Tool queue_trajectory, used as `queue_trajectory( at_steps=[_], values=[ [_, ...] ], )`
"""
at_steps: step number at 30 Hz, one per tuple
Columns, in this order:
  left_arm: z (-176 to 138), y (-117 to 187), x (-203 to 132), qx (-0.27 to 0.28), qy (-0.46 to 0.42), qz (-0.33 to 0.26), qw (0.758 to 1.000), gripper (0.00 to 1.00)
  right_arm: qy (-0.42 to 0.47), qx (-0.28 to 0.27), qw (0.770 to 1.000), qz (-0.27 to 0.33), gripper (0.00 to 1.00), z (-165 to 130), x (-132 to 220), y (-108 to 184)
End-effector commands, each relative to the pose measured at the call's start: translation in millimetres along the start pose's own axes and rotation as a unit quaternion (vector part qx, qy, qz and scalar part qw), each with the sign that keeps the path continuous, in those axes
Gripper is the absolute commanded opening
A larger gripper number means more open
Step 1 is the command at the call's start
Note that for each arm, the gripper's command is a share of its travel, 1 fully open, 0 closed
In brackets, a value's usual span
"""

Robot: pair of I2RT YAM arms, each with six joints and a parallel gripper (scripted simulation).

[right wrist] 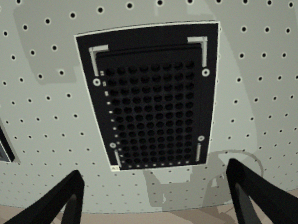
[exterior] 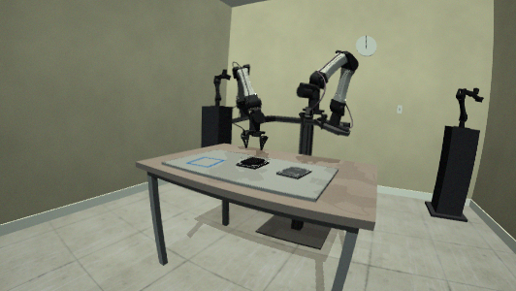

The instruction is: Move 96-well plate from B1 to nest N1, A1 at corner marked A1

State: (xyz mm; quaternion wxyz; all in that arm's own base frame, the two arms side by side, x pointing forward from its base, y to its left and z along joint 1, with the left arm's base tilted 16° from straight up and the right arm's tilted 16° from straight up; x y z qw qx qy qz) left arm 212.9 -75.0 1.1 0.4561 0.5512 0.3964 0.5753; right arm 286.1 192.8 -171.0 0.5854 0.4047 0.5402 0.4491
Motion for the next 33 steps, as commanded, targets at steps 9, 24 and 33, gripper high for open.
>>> queue_trajectory(
  at_steps=[9,24,33],
  values=[
    [-6.5,2.4,1.5,0.005,-0.001,-0.001,1.000,1.00,-0.001,0.000,1.000,0.007,1.00,-1.9,1.6,25.6],
    [-6.5,2.4,1.5,0.005,-0.001,-0.001,1.000,1.00,-0.001,-0.004,1.000,0.011,1.00,0.4,3.5,25.8],
    [-6.5,2.4,1.5,0.005,-0.001,-0.001,1.000,1.00,-0.001,-0.004,1.000,0.011,1.00,0.4,3.5,25.8]
  ],
)
Point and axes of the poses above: on each arm, the point where the finger pads meet when closed, its own y axis back along the fingers, its own x axis across the jaws, z = x × y, the point moved 1 cm from there along y, back along the fingers, and after that the axes turned 1 degree about -y, right-handed, at the moved point
